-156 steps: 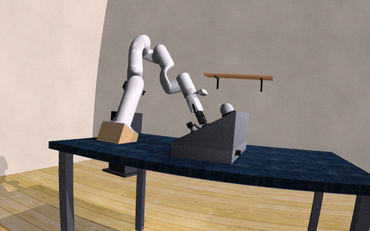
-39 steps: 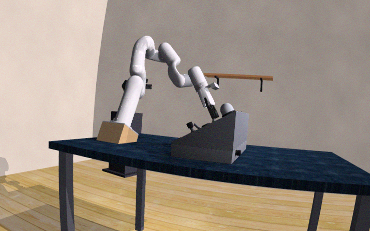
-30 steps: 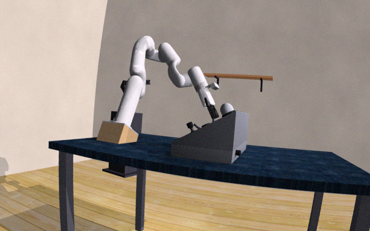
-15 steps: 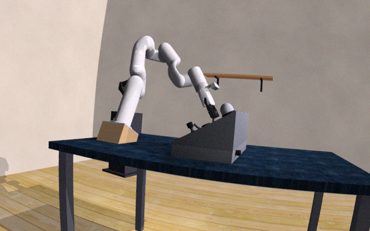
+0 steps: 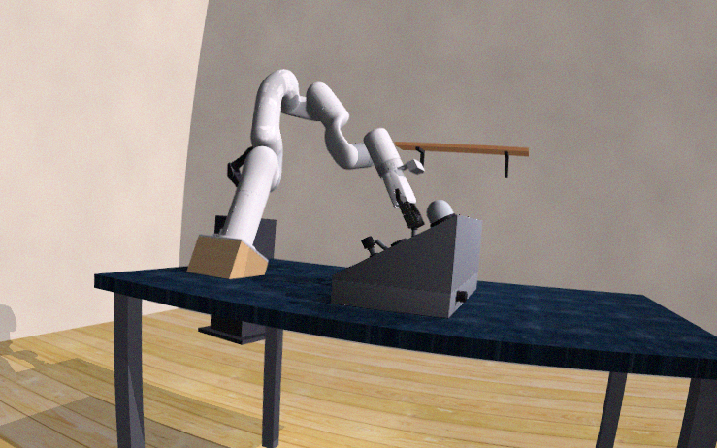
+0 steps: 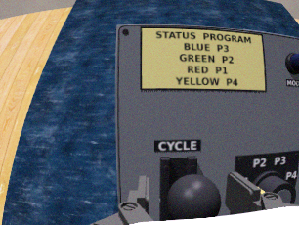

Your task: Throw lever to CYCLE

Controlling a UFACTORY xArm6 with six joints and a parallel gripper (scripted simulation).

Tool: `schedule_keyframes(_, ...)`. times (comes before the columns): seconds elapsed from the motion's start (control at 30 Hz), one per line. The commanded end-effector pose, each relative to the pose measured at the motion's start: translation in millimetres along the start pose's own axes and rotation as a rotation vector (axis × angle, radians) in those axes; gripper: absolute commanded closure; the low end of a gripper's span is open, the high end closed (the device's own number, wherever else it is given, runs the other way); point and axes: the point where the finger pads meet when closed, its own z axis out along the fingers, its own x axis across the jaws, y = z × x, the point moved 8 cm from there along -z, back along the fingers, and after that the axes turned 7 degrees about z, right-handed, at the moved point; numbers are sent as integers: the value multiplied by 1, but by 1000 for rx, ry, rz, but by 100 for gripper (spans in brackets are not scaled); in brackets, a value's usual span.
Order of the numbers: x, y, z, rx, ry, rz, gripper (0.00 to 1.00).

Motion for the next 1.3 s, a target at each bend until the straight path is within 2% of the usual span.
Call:
schedule_keyframes(0.0, -1, -1, -10, 4, -1, 0, 24)
schedule_keyframes(0.2, -1, -1, -40, 4, -1, 0, 24)
schedule_keyframes(0.27, -1, -1, -40, 4, -1, 0, 24)
schedule_keyframes(0.47, -1, -1, -77, 4, -1, 0, 24)
schedule_keyframes(0.6, -1, -1, -92, 4, -1, 0, 24)
schedule_keyframes(0.83, -1, -1, -96, 4, -1, 0, 24)
schedule_keyframes(0.87, -1, -1, -96, 4, -1, 0, 0)
schedule_keyframes(1.27, -1, -1, -96, 4, -1, 0, 0)
